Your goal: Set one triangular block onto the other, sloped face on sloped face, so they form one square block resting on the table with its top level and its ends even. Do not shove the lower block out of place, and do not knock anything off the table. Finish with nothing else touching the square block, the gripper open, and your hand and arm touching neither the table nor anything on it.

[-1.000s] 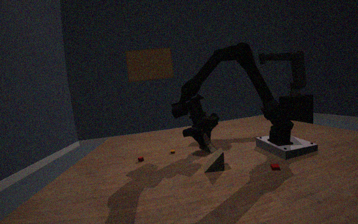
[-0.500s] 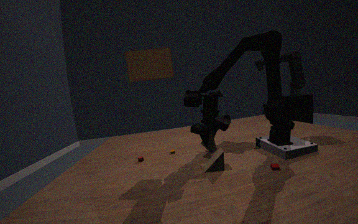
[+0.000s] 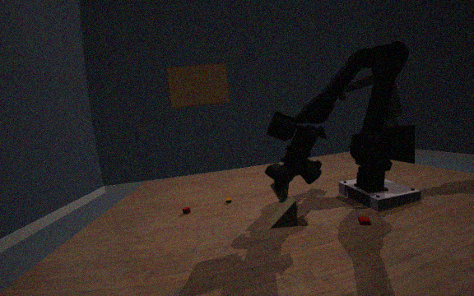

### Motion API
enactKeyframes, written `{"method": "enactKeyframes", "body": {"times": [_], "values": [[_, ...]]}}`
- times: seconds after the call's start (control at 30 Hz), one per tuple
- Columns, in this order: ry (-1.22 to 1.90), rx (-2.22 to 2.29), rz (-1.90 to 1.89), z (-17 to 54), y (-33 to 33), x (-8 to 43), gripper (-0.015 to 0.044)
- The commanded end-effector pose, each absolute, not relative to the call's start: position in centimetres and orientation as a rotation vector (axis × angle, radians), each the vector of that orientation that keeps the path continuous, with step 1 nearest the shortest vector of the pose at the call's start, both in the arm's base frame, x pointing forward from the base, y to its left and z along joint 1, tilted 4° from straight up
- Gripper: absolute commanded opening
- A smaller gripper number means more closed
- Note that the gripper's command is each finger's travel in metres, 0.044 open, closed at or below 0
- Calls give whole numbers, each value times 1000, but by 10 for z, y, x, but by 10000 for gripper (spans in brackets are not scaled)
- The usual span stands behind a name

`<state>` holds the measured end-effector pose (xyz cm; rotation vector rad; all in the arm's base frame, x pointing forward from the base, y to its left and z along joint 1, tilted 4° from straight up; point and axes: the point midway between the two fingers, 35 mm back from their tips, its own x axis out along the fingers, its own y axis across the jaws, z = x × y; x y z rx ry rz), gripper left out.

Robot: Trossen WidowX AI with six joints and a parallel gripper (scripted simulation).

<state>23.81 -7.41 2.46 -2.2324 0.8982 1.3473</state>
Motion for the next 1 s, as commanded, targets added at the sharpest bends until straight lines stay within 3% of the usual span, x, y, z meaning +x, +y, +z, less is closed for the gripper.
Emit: {"method": "enactKeyframes", "body": {"times": [0.0, 0.33, 0.87, 0.97], "values": [[934, -2310, 1243, 25, -70, 233, 0], [1014, -2511, 958, 20, -58, 221, 0], [990, -2463, 1050, 21, -60, 225, 420], [990, -2463, 1050, 21, -60, 225, 440]]}}
